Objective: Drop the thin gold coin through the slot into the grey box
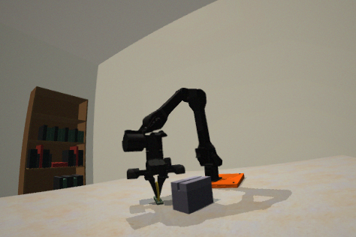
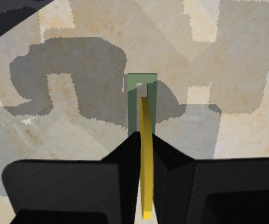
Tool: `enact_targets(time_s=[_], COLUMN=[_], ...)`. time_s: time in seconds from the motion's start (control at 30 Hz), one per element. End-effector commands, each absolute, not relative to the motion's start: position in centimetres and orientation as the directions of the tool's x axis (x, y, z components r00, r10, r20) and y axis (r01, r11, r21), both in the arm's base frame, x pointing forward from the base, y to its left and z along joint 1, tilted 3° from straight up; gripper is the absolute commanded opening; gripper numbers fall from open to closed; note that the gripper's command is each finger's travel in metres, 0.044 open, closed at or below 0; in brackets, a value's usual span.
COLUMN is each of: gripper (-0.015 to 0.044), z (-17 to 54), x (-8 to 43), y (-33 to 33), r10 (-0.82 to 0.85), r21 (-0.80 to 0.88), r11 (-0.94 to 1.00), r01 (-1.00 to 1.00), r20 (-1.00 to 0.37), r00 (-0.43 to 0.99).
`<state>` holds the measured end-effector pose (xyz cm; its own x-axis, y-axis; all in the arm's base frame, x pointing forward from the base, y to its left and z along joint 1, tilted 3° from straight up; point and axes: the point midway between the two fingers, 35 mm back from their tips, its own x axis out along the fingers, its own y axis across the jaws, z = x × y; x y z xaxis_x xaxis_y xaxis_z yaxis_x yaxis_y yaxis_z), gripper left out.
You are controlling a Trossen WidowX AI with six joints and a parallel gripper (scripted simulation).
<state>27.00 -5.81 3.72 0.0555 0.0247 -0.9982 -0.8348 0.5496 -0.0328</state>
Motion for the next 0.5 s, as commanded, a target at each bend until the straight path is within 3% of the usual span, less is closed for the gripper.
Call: enact_targets(time_s=[0.0, 0.47], gripper=[0.0, 0.0], z=[4.0, 7.5], x=[27.1, 27.3], y=[-5.7, -6.0], r10=[0.03, 0.029], r21=[-0.03, -0.031], r11=[0.554, 0.554], r01=[-0.832, -0.832], r20=[-0.998, -0.998], r00=[0.056, 0.057])
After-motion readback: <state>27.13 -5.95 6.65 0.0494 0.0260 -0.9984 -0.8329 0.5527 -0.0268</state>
